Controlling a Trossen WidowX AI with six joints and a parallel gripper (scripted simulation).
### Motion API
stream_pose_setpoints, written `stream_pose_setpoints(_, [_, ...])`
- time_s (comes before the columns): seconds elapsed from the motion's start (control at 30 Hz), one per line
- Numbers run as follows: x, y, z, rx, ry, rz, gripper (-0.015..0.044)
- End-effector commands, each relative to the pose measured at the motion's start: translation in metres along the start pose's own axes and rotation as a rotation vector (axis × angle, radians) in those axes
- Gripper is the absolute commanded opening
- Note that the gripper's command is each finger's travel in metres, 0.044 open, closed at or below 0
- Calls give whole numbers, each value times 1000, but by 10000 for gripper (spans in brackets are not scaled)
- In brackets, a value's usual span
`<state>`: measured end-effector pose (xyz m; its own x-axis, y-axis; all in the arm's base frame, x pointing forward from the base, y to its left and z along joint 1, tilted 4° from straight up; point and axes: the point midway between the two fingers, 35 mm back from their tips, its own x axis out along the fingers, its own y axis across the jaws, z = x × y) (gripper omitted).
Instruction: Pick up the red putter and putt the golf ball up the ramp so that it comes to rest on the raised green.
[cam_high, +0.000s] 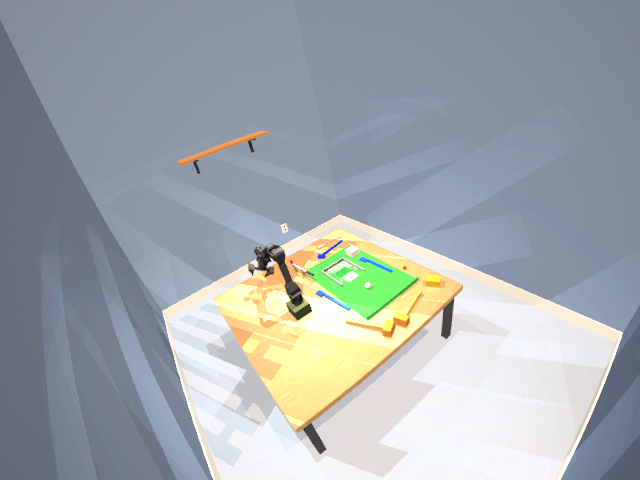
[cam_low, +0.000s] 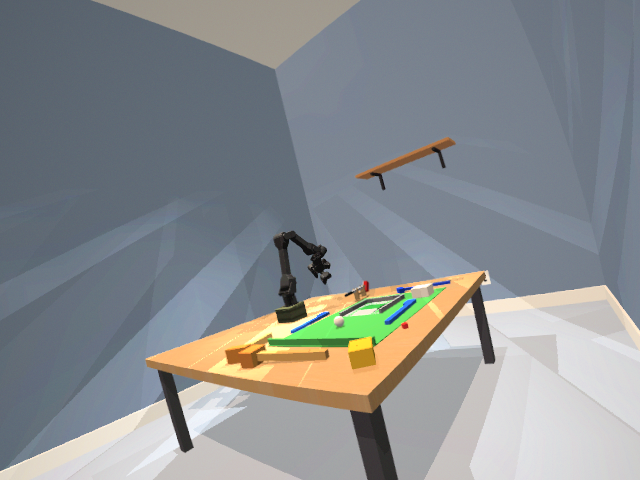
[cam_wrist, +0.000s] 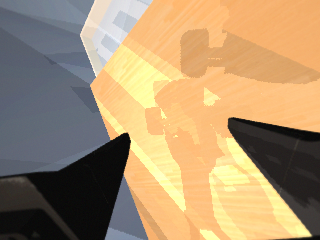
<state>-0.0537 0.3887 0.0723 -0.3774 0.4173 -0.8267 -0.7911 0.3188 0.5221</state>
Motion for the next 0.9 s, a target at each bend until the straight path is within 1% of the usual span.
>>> stream_pose_setpoints(0.0, [-11, -31, 12, -52, -22, -53, 440])
stream_pose_setpoints(0.17, [-48, -113, 35, -188, -50, -185, 440])
stream_pose_setpoints(0.3, [-81, -176, 37, -291, -31, -284, 440])
stream_pose_setpoints(0.43, [-117, -237, 23, -395, 25, -370, 440])
stream_pose_setpoints(0.6, [-163, -303, -13, -517, 129, -435, 440])
stream_pose_setpoints(0.67, [-173, -316, -25, -547, 159, -442, 440])
stream_pose_setpoints(0.87, [-174, -317, -26, -551, 163, -443, 440])
